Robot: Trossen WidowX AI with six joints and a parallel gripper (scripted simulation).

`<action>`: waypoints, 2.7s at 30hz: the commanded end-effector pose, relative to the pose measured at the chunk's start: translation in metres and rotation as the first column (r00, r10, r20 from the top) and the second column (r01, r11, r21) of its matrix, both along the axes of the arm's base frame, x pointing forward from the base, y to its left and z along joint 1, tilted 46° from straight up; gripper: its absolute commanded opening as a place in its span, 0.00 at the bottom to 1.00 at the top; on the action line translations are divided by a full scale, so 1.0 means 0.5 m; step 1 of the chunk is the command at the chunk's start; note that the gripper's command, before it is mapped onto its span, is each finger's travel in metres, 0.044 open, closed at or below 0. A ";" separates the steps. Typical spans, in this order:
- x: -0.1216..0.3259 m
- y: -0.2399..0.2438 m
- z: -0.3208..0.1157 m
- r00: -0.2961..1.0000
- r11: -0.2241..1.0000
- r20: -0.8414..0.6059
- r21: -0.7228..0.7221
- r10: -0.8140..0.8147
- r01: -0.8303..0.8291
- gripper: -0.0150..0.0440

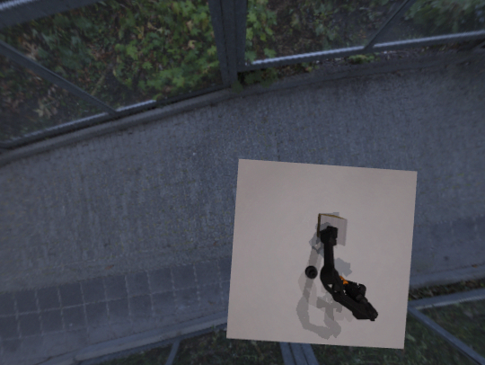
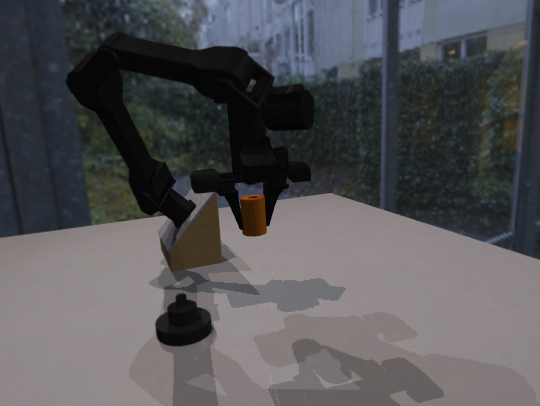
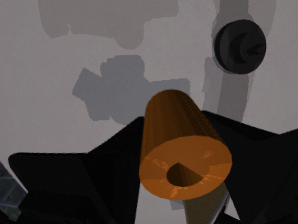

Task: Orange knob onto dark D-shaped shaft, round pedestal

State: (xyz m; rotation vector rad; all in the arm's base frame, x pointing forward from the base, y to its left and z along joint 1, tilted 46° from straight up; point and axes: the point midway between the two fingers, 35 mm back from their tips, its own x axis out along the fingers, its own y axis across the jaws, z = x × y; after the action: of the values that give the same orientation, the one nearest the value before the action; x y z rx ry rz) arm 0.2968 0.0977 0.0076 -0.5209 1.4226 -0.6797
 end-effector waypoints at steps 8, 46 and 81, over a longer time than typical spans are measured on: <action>0.026 -0.054 0.031 1.000 1.000 -0.001 0.004 0.013 -0.013 0.25; 0.063 -0.253 0.132 1.000 1.000 0.001 -0.027 0.006 -0.006 0.25; 0.069 -0.287 0.104 1.000 1.000 0.010 -0.028 -0.001 0.002 0.25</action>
State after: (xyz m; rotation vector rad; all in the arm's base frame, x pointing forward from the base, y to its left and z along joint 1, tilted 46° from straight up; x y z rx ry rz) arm 0.3301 -0.0449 0.0586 -0.5380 1.4135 -0.7022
